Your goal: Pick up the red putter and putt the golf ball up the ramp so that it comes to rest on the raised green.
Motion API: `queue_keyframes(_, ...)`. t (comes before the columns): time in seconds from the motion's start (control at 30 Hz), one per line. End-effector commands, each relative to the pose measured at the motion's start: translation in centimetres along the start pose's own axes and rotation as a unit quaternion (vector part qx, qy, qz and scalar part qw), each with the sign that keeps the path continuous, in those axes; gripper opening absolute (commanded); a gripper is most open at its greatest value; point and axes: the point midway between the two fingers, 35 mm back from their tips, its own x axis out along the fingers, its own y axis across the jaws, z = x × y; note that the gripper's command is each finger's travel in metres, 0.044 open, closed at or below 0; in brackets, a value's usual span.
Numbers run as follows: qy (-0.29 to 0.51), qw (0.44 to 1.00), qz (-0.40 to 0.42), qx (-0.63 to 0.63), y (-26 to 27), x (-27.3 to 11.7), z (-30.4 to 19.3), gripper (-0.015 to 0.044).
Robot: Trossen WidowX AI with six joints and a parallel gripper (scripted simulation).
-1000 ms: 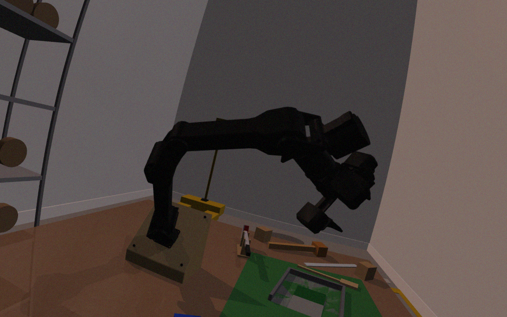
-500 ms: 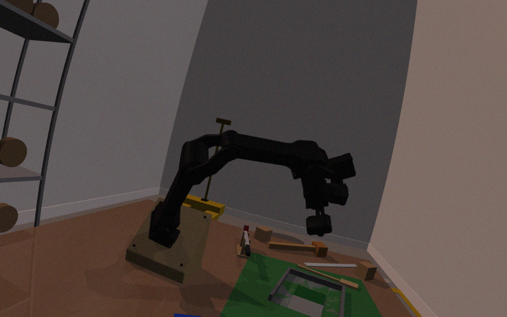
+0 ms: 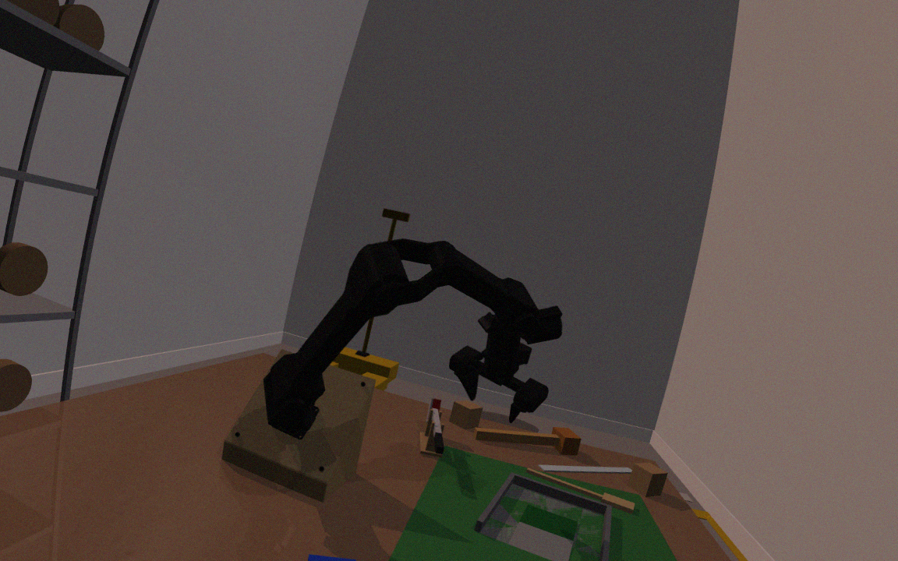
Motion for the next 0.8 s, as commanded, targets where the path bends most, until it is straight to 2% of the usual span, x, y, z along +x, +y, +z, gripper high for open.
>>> queue_keyframes(0.0,0.076,0.978,0.027,-0.193,5.2,4.4,-2.1,0.0440)
queue_keyframes(0.13,0.117,0.940,0.050,-0.317,8.2,6.7,-3.8,0.0440)
queue_keyframes(0.57,0.119,0.938,0.051,-0.322,8.2,7.1,-3.5,0.0440)
queue_keyframes(0.77,0.119,0.938,0.051,-0.322,7.8,9.1,-4.4,0.0440)
